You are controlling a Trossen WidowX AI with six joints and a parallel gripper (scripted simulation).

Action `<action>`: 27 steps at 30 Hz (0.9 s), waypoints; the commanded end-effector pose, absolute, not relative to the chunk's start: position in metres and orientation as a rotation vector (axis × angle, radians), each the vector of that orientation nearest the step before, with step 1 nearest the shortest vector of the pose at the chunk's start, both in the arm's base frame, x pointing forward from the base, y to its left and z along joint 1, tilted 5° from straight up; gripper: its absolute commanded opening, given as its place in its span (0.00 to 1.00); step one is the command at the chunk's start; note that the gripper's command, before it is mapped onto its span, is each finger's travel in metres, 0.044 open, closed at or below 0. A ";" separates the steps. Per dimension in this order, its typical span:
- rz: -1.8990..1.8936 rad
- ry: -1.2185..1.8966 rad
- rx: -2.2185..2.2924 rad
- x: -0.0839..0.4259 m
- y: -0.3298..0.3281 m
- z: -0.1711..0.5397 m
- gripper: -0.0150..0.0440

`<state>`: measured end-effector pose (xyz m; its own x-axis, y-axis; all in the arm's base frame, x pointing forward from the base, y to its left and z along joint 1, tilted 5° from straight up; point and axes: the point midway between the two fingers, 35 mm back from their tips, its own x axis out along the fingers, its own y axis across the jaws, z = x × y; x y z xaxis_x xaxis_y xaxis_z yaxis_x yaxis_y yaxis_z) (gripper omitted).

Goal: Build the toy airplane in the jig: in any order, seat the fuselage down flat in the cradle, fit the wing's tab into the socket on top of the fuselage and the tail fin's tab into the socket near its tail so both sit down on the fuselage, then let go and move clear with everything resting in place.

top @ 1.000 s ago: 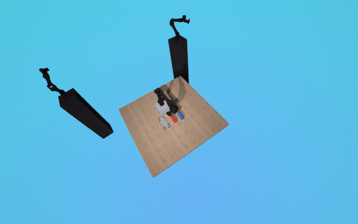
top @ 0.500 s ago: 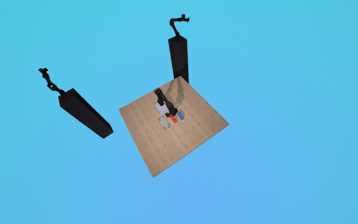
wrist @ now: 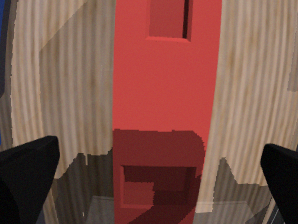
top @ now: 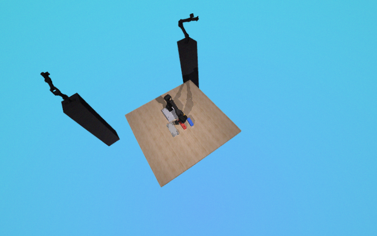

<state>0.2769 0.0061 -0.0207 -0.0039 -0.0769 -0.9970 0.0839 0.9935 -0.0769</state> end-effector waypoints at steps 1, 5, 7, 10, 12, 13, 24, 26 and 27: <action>-0.118 1.578 0.005 0.275 0.006 -0.029 1.00; -0.119 1.578 0.005 0.275 0.006 -0.035 1.00; -0.119 1.578 0.005 0.275 0.006 -0.038 1.00; -0.119 1.578 0.005 0.275 0.005 -0.043 1.00; -0.119 1.578 0.005 0.275 0.005 -0.046 1.00; -0.119 1.578 0.005 0.275 0.005 -0.048 1.00; -0.119 1.578 0.005 0.274 0.004 -0.066 1.00; -0.119 1.578 0.005 0.274 0.003 -0.068 1.00; -0.119 1.578 0.005 0.274 0.003 -0.068 1.00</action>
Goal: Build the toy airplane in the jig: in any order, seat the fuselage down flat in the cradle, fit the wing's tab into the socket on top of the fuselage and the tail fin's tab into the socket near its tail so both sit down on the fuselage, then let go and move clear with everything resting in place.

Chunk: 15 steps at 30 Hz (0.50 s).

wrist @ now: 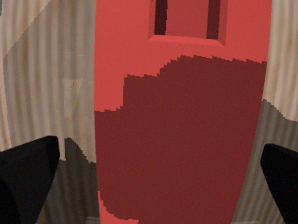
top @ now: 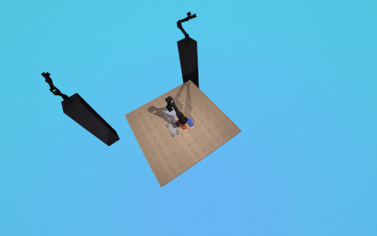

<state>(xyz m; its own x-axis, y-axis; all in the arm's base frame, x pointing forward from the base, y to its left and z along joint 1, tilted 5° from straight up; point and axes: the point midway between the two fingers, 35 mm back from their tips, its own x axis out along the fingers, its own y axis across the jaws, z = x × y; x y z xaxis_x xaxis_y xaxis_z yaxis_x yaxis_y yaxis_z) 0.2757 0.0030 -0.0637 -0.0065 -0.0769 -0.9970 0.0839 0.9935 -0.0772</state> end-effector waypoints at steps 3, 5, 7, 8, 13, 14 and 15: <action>-0.119 1.578 0.005 0.274 0.003 -0.068 0.87; -0.119 1.578 0.005 0.274 0.003 -0.068 0.78; -0.119 1.578 0.005 0.274 0.003 -0.068 0.69; -0.119 1.578 0.005 0.274 0.003 -0.068 0.64; -0.119 1.578 0.005 0.274 0.003 -0.068 0.55; -0.119 1.578 0.005 0.274 0.003 -0.068 0.54; -0.119 1.578 0.005 0.274 0.003 -0.068 0.53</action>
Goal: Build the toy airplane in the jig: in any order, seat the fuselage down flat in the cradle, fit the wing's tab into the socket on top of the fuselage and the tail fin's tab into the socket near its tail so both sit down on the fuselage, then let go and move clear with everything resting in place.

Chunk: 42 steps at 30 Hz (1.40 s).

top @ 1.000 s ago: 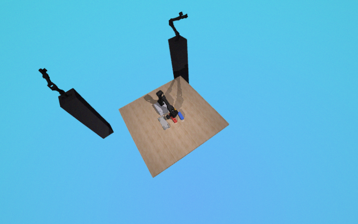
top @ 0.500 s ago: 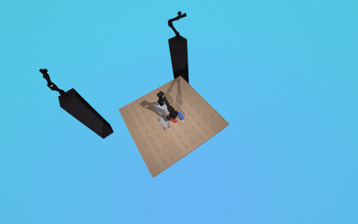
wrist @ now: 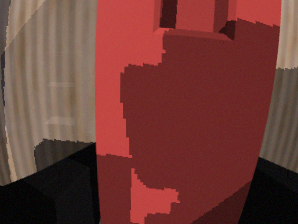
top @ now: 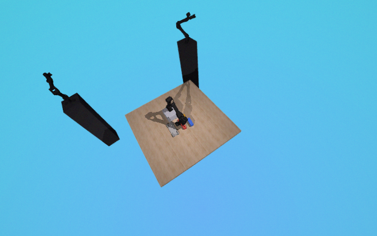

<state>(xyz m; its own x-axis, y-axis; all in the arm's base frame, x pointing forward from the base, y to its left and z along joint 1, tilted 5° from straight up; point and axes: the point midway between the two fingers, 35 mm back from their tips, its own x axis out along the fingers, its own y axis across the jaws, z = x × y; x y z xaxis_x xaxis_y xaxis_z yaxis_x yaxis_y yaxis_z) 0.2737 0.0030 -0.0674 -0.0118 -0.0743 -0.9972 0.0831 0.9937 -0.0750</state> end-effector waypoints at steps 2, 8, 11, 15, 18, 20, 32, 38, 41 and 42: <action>-0.119 1.578 0.005 0.274 0.003 -0.068 0.48; -0.119 1.578 0.005 0.277 0.005 -0.055 0.25; -0.119 1.578 0.005 0.279 0.005 -0.047 0.25; -0.118 1.577 0.005 0.281 0.006 -0.035 0.25; -0.118 1.577 0.005 0.282 0.007 -0.026 0.25; -0.118 1.577 0.005 0.283 0.008 -0.020 0.25; -0.118 1.577 0.005 0.283 0.010 0.017 0.25; -0.118 1.577 0.005 0.281 0.011 0.035 0.25; -0.118 1.577 0.005 0.280 0.012 0.045 0.25; -0.118 1.577 0.005 0.279 0.012 0.048 0.25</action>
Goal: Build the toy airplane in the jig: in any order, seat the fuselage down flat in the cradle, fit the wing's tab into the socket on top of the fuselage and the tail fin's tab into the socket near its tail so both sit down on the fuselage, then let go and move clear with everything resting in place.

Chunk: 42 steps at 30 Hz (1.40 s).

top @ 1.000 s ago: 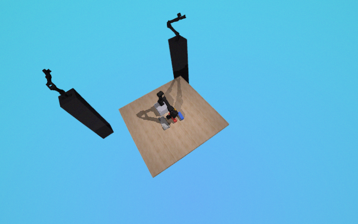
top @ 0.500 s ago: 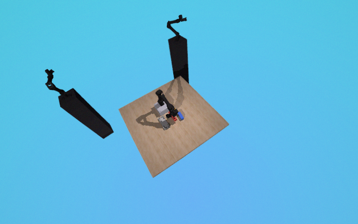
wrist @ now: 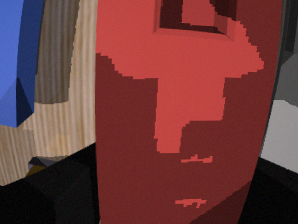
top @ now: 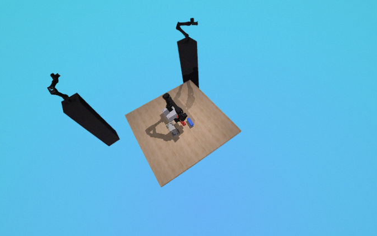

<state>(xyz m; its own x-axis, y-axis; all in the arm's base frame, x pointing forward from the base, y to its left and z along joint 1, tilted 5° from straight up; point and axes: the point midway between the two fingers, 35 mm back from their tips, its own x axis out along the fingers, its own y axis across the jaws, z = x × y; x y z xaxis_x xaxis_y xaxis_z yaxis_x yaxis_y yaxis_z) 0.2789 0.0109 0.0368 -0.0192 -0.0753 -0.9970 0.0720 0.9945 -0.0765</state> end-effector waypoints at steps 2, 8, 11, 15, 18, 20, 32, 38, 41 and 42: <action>-0.118 1.577 0.005 0.278 0.012 0.055 0.25; -0.118 1.577 0.005 0.276 0.011 0.062 0.25; -0.119 1.577 0.006 0.277 0.002 0.059 0.25; -0.120 1.576 0.007 0.278 -0.010 0.054 0.25; -0.121 1.576 0.007 0.279 -0.019 0.051 0.25; -0.121 1.576 0.007 0.279 -0.025 0.049 0.25; -0.125 1.575 0.008 0.276 -0.062 0.036 0.25; -0.128 1.575 0.007 0.272 -0.080 0.029 0.25; -0.129 1.576 0.007 0.270 -0.089 0.026 0.25; -0.130 1.576 0.007 0.269 -0.092 0.025 0.25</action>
<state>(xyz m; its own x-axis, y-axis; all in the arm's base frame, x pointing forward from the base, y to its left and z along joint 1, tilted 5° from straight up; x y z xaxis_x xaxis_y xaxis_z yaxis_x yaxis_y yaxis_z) 0.2720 -0.0838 0.0288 -0.0074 -0.0758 -0.9971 0.0905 0.9930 -0.0762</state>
